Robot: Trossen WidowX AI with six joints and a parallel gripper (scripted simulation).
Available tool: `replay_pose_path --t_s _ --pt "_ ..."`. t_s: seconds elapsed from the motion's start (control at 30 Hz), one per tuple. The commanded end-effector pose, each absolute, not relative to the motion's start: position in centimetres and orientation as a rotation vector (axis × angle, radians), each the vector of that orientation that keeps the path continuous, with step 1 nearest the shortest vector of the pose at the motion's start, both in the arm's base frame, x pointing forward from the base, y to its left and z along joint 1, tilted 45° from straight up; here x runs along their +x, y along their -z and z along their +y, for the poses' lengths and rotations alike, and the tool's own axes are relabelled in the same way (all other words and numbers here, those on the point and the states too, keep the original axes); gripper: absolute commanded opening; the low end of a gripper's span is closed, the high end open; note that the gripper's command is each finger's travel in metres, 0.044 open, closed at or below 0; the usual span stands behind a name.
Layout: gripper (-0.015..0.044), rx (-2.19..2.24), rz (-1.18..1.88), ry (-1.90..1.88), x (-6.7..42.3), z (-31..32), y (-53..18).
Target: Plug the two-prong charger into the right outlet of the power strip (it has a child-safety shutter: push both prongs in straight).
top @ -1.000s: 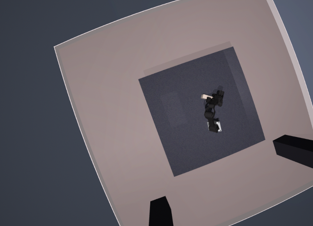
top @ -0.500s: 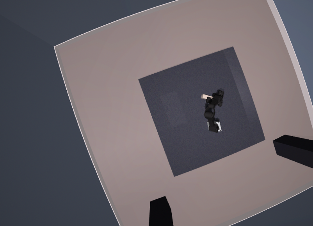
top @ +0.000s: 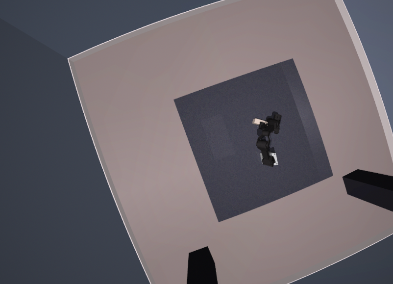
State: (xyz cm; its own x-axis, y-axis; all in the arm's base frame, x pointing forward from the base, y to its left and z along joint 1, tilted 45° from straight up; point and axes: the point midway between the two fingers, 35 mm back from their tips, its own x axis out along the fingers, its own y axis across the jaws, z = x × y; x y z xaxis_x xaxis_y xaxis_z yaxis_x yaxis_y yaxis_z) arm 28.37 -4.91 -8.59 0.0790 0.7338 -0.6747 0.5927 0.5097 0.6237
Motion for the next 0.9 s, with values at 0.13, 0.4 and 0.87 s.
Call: replay_pose_path --t_s 0.13,0.4,0.87 --pt "0.0000 1.163 1.601 -0.153 28.38 -4.92 8.58" --pt "0.0000 1.163 1.601 -0.153 28.38 -4.92 8.58" --pt "0.0368 1.163 1.601 -0.153 28.38 -4.92 8.58"
